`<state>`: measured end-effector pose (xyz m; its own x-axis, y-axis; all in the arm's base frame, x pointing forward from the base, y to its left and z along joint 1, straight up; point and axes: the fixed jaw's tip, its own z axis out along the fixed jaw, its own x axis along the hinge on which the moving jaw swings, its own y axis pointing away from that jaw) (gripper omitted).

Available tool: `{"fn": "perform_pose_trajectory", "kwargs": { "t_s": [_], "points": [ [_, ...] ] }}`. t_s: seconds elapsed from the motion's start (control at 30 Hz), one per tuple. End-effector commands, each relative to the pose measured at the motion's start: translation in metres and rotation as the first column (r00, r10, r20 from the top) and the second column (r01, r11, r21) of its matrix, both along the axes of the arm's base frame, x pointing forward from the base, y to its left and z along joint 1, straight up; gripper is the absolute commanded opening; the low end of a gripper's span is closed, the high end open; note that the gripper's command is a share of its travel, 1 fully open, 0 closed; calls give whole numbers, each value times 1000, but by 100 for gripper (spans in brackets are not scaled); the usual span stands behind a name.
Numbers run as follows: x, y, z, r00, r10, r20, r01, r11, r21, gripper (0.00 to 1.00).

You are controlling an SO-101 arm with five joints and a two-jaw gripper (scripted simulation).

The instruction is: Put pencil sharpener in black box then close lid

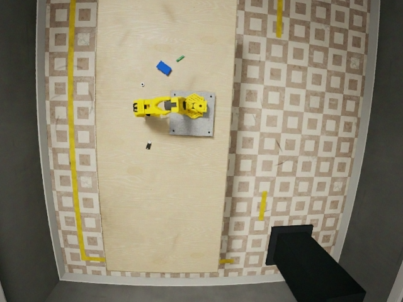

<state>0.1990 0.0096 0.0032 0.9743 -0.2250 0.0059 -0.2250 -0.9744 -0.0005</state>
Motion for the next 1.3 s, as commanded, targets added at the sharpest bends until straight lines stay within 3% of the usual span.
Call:
{"fn": "perform_pose_trajectory", "kwargs": {
  "t_s": [0.0, 1.27],
  "points": [
    [-1, -1, 0, 1000, 0, 6, 0, 1000, 2, 21],
    [-1, -1, 0, 1000, 0, 18, 0, 1000, 3, 21]
  ]
}}
